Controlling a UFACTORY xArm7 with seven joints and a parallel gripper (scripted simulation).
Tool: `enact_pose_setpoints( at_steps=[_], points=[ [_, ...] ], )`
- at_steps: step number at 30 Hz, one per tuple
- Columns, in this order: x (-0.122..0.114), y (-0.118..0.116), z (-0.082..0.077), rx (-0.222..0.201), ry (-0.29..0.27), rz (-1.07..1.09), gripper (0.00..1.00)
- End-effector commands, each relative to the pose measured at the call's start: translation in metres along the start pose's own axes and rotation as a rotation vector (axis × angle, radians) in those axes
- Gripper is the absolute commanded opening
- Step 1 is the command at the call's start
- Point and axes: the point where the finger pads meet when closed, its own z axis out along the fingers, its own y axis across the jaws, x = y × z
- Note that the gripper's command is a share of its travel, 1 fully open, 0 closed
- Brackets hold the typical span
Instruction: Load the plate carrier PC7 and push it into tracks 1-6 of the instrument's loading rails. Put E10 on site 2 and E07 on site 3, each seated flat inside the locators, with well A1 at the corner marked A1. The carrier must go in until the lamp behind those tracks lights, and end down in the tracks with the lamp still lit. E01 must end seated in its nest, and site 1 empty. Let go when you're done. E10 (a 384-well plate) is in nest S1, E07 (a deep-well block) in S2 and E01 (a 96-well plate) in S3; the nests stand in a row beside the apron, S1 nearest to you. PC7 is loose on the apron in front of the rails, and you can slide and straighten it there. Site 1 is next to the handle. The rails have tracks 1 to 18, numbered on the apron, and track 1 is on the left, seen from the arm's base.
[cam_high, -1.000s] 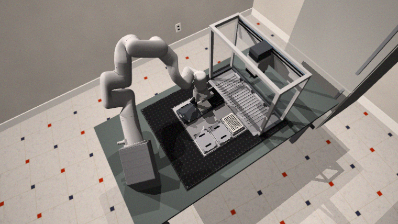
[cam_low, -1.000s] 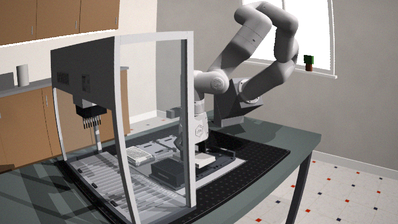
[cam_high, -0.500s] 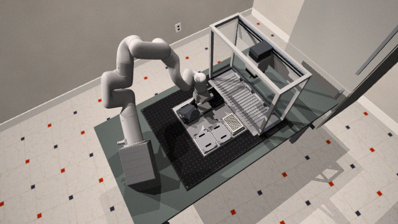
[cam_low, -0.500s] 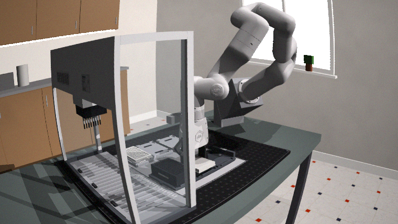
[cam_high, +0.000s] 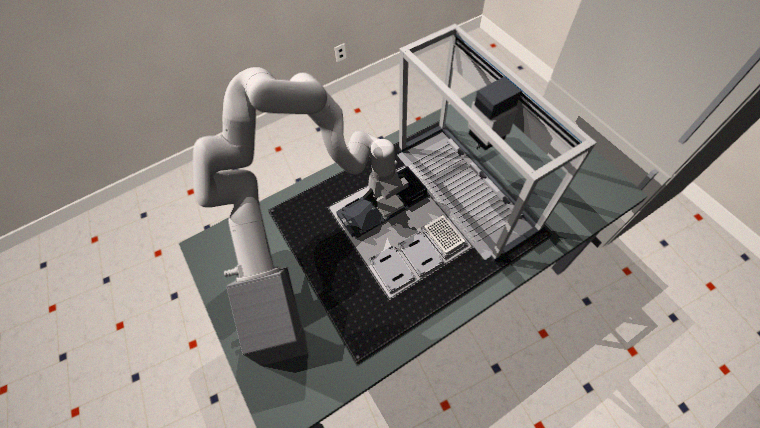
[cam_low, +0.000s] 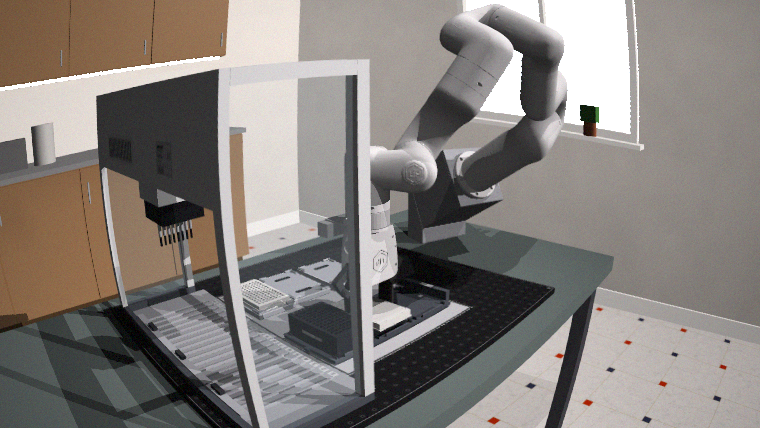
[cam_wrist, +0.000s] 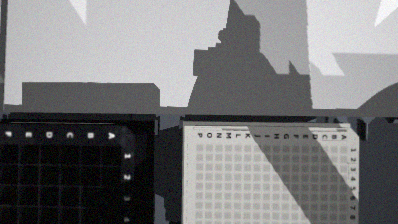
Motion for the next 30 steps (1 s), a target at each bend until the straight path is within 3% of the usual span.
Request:
enact_pose_setpoints(
  at_steps=[1, 30],
  points=[
    [0.001, -0.001, -0.001, 0.003, 0.002, 0.001, 0.0],
    [0.001, -0.001, 0.012, 0.003, 0.002, 0.001, 0.0]
  ],
)
